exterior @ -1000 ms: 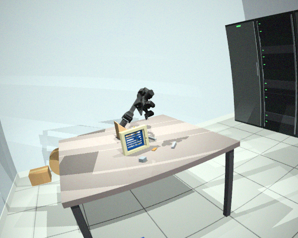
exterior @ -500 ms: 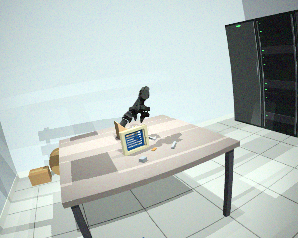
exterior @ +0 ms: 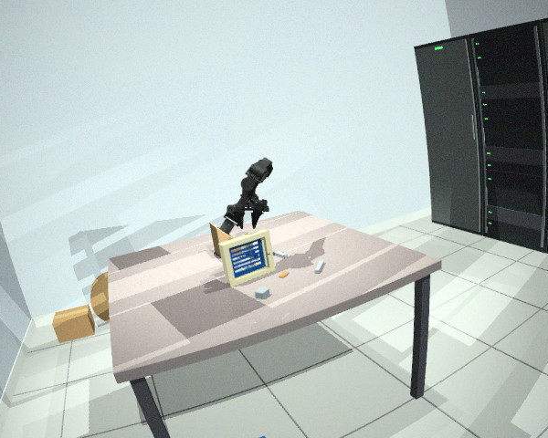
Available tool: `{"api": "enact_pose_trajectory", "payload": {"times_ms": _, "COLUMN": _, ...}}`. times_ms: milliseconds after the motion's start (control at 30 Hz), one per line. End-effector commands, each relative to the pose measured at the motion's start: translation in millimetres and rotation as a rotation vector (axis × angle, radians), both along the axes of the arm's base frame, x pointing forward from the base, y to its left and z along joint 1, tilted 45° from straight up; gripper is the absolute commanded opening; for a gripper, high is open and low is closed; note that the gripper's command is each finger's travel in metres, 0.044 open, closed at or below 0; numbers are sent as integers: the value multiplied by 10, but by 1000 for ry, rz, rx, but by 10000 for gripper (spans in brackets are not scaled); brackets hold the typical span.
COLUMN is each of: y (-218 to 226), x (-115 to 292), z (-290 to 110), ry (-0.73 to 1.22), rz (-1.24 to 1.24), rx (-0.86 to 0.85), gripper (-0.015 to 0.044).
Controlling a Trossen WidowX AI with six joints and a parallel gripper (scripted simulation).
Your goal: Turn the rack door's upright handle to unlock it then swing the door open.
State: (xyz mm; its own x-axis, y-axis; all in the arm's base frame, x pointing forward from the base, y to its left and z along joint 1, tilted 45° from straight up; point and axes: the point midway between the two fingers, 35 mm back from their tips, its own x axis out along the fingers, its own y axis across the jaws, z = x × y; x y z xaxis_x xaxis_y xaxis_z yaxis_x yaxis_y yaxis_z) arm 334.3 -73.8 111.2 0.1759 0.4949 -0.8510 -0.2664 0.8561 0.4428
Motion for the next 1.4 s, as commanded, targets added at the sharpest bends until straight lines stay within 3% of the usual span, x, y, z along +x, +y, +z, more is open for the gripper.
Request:
{"api": "enact_pose_trajectory", "payload": {"times_ms": 0, "y": -40, "x": -29, "z": -47, "ry": 55, "rz": 6, "rx": 80, "gripper": 299}}
{"api": "enact_pose_trajectory", "payload": {"times_ms": 300, "y": -108, "x": -93, "z": -101, "ry": 160, "rz": -2, "rx": 249, "gripper": 299}}
{"api": "enact_pose_trajectory", "payload": {"times_ms": 1367, "y": 198, "x": -51, "z": -426, "ry": 161, "rz": -2, "rx": 253, "gripper": 299}}
